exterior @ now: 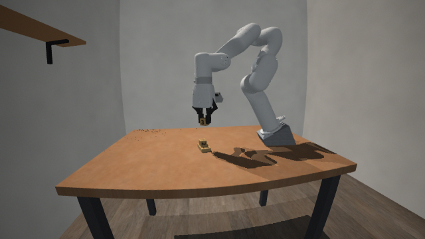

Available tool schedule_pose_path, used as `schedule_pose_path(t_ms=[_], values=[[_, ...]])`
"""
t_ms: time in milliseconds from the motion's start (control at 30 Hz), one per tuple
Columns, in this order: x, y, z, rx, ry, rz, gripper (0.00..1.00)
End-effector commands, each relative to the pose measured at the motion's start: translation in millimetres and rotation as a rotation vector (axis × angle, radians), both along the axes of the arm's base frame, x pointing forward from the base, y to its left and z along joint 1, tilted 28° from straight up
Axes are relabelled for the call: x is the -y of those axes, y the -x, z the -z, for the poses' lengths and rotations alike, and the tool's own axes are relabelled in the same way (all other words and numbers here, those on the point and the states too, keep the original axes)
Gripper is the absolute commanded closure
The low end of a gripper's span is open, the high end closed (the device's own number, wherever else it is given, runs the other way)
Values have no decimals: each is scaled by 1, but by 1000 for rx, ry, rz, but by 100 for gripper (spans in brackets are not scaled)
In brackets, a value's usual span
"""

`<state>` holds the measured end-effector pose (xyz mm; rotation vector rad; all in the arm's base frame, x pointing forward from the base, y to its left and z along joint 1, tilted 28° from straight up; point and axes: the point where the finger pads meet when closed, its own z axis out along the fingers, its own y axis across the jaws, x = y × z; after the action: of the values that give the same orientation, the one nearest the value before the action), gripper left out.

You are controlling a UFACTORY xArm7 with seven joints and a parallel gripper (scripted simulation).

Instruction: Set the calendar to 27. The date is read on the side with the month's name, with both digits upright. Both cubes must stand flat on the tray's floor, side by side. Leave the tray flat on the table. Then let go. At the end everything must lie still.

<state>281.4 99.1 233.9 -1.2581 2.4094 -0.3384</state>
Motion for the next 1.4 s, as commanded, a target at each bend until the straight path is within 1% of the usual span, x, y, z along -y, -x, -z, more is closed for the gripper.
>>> schedule_pose_path(t_ms=[0, 67, 233, 267, 300, 500, 567, 633, 733, 767, 1033, 1133, 1167, 1300, 1367], values=[[0, 0, -2, 9, -45, 104, 71], [0, 1, -3, 12, -96, 203, 71], [0, 1, -3, 17, -161, 329, 71], [0, 1, -3, 17, -162, 331, 71], [0, 2, -3, 18, -188, 383, 71], [0, 2, -3, 24, -270, 542, 71], [0, 2, -3, 24, -270, 542, 71], [0, 2, -3, 27, -322, 642, 71], [0, 2, -3, 29, -347, 691, 71], [0, 2, -3, 31, -373, 741, 71], [-1, 2, -3, 38, -484, 954, 71], [-1, 2, -3, 38, -484, 955, 71], [-1, 2, -2, 41, -528, 1039, 71], [-1, 2, -2, 44, -571, 1122, 71], [-2, 2, -1, 46, -608, 1193, 71]])
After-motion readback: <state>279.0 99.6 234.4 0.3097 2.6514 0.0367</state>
